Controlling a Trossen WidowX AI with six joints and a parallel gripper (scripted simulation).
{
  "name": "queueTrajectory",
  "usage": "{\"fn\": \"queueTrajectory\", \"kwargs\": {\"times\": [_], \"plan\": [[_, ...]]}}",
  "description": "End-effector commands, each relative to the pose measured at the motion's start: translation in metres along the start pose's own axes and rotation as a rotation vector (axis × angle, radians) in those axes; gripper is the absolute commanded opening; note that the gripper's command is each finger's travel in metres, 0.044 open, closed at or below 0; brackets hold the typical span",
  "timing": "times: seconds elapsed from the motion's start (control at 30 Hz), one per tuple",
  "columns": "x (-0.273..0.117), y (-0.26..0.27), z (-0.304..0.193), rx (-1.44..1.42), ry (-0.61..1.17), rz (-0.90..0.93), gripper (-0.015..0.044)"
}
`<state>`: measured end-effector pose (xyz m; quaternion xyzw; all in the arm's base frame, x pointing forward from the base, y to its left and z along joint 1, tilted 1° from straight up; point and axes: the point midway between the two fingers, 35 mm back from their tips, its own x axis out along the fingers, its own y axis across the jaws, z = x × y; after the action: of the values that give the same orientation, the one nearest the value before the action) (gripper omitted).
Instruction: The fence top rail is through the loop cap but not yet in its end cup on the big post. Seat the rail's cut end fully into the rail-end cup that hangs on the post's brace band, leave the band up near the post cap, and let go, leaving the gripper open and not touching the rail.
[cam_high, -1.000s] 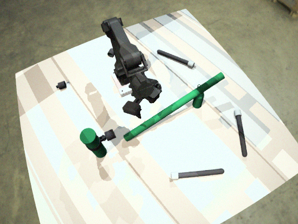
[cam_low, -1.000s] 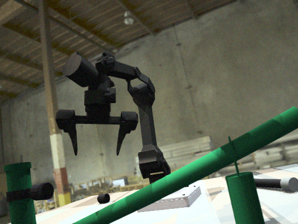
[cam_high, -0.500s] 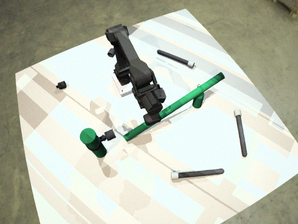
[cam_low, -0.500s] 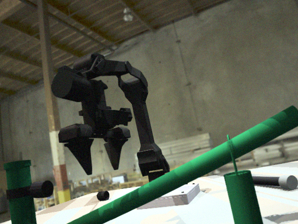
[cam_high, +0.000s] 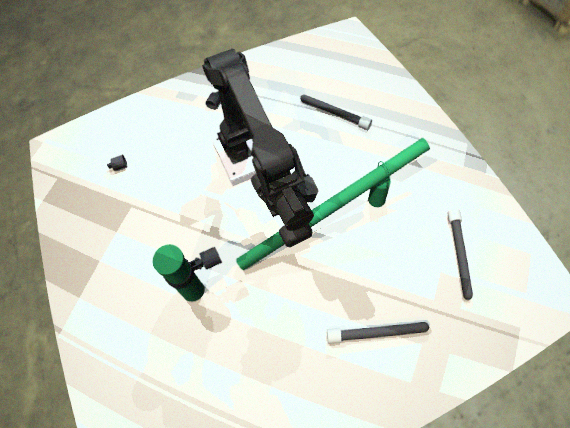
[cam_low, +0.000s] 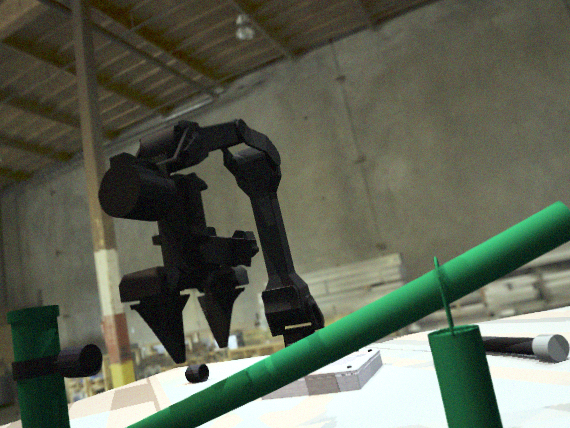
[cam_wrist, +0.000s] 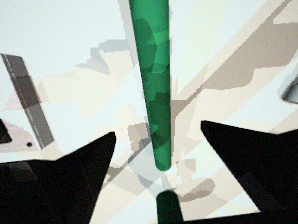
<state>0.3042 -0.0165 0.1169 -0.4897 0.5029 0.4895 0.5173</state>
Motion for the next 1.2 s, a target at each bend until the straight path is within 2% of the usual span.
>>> {"fn": "queueTrajectory", "kwargs": {"times": [0.0, 1.17], "plan": [[0.008, -0.001, -0.001, -0.008, 0.004, -0.005, 0.0440], [0.065, -0.002, -0.001, -0.008, 0.004, -0.005, 0.0440]]}}
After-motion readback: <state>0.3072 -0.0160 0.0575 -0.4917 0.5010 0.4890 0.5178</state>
